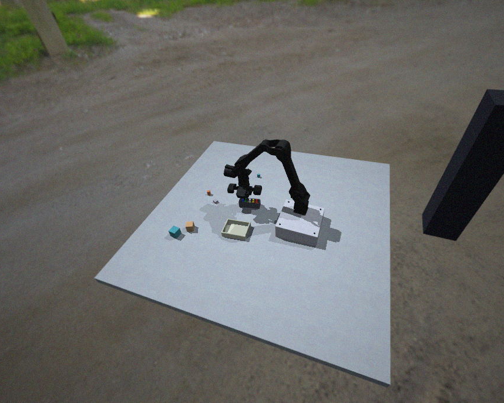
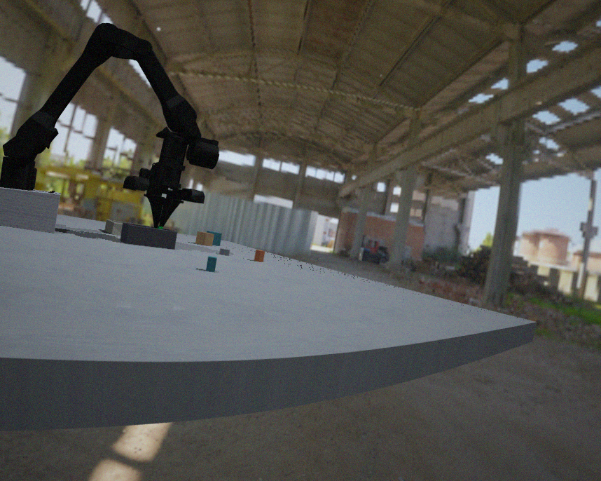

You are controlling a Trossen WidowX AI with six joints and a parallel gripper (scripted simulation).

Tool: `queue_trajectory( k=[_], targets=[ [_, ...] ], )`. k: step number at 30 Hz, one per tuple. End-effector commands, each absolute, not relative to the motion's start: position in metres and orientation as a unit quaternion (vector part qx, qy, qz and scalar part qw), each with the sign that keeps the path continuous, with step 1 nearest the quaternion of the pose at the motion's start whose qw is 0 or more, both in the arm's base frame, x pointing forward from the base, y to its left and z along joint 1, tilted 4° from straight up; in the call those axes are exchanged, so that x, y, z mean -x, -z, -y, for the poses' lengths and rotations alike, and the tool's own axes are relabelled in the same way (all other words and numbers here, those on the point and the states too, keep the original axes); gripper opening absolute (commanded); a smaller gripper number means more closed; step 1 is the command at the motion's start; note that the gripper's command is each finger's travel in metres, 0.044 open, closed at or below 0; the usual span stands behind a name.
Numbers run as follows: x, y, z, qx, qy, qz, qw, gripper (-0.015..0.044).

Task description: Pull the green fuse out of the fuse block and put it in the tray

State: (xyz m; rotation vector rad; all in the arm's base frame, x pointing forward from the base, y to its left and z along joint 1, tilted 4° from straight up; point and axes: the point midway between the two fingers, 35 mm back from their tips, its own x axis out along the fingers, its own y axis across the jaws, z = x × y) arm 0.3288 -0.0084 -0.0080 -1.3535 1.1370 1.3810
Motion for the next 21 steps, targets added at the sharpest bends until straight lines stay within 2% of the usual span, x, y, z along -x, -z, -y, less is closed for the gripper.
queue_trajectory(
  k=[1, 21],
  targets=[
    [-0.3300, 0.0051, 0.0084, 0.544, -0.553, -0.457, 0.435, 0.0000],
    [-0.3305, -0.0048, 0.0084, 0.544, -0.553, -0.457, 0.435, 0.0000]
  ],
)
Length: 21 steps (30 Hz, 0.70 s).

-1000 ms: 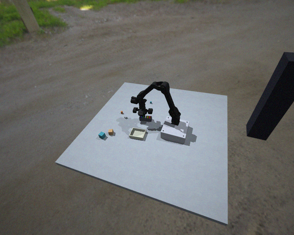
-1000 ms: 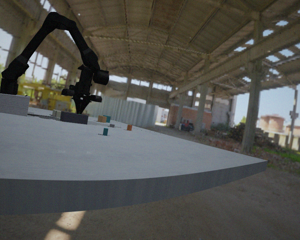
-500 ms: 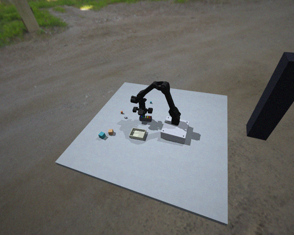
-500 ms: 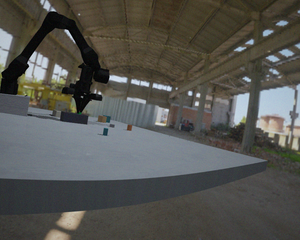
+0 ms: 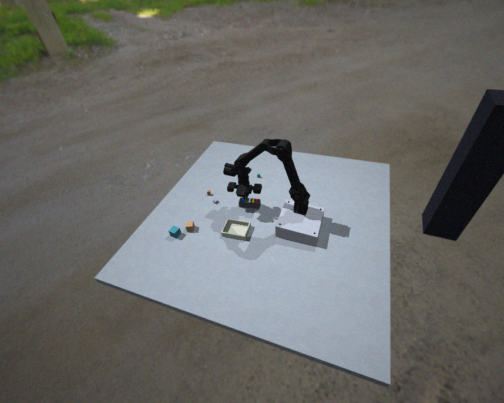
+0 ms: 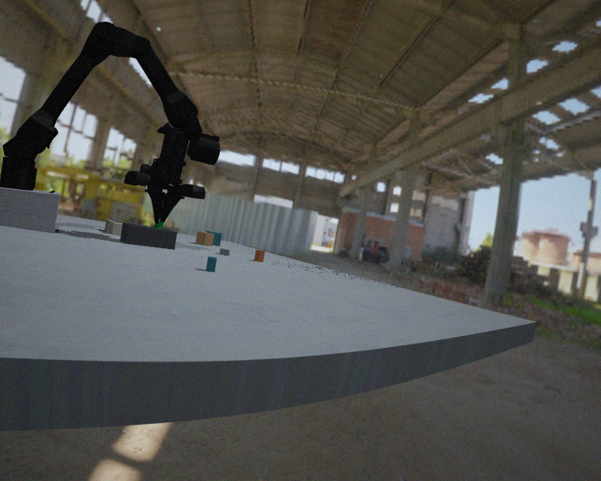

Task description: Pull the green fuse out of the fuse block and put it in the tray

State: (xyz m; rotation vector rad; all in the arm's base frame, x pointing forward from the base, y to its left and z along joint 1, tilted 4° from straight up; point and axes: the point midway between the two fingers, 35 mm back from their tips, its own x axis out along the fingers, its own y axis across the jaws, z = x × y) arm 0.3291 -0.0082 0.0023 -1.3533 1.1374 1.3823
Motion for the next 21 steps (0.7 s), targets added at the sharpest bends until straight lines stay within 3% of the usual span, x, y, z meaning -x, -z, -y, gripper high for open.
queue_trajectory(
  k=[1, 21],
  targets=[
    [-0.3305, -0.0053, 0.0084, 0.544, -0.553, -0.457, 0.435, 0.0000],
    [-0.3306, -0.0152, 0.0083, 0.544, -0.552, -0.458, 0.435, 0.0000]
  ],
)
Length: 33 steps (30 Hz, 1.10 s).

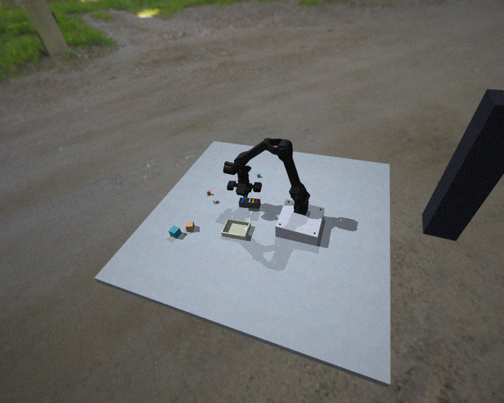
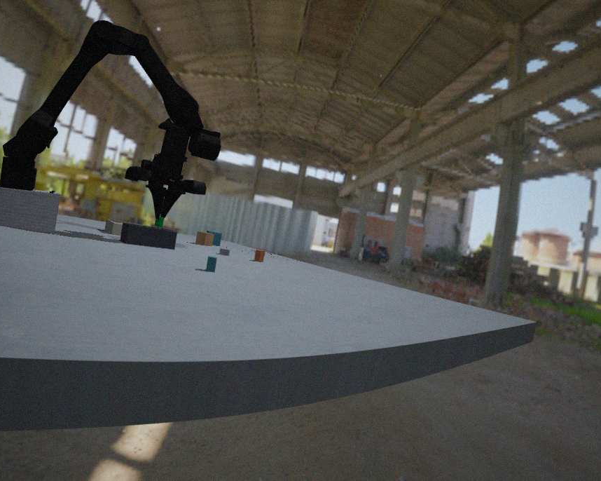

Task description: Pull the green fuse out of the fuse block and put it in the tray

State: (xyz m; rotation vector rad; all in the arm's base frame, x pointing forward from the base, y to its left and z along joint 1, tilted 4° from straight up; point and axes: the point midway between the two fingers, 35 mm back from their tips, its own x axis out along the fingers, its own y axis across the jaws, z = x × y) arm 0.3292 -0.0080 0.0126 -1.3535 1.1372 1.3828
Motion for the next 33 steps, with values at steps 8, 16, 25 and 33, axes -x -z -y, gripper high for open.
queue_trajectory(
  k=[8, 16, 25, 33],
  targets=[
    [-0.331, -0.019, 0.008, 0.544, -0.552, -0.458, 0.435, 0.0000],
    [-0.330, -0.023, 0.008, 0.544, -0.552, -0.458, 0.435, 0.0000],
    [-0.331, -0.033, 0.008, 0.544, -0.552, -0.458, 0.435, 0.0000],
    [-0.331, -0.045, 0.008, 0.544, -0.552, -0.458, 0.435, 0.0000]
  ],
)
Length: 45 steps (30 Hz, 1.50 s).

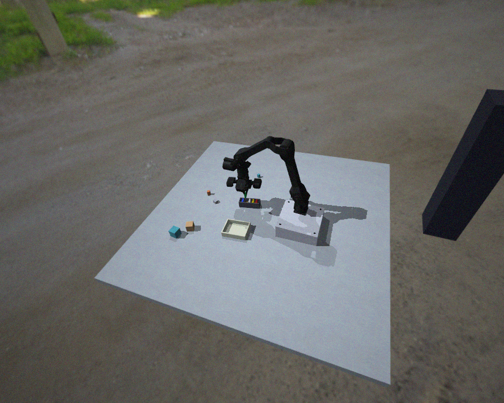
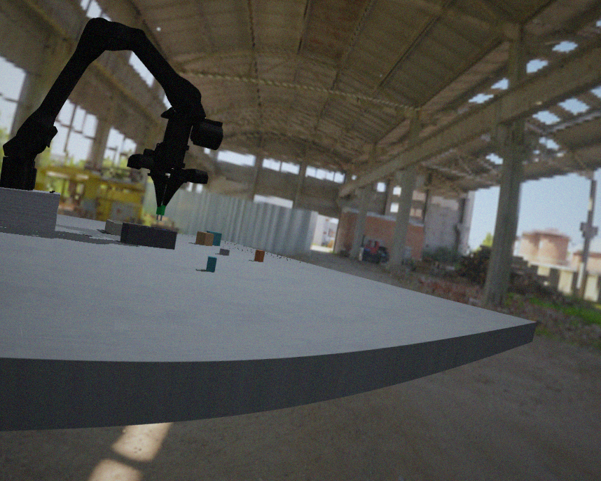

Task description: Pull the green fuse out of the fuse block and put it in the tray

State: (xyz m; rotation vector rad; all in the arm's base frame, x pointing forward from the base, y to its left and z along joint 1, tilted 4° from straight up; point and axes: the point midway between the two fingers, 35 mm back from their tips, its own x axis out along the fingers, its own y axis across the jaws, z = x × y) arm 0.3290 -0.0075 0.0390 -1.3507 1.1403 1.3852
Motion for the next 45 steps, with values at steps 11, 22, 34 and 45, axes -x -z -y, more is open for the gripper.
queue_trajectory(
  k=[11, 22, 34, 45],
  targets=[
    [-0.335, -0.046, -0.024, 0.544, -0.552, -0.457, 0.437, 0.0000],
    [-0.333, -0.046, -0.091, 0.543, -0.553, -0.455, 0.438, 0.0000],
    [-0.315, -0.046, -0.162, 0.541, -0.555, -0.454, 0.439, 0.0000],
    [-0.302, -0.043, -0.194, 0.539, -0.557, -0.454, 0.439, 0.0000]
  ],
)
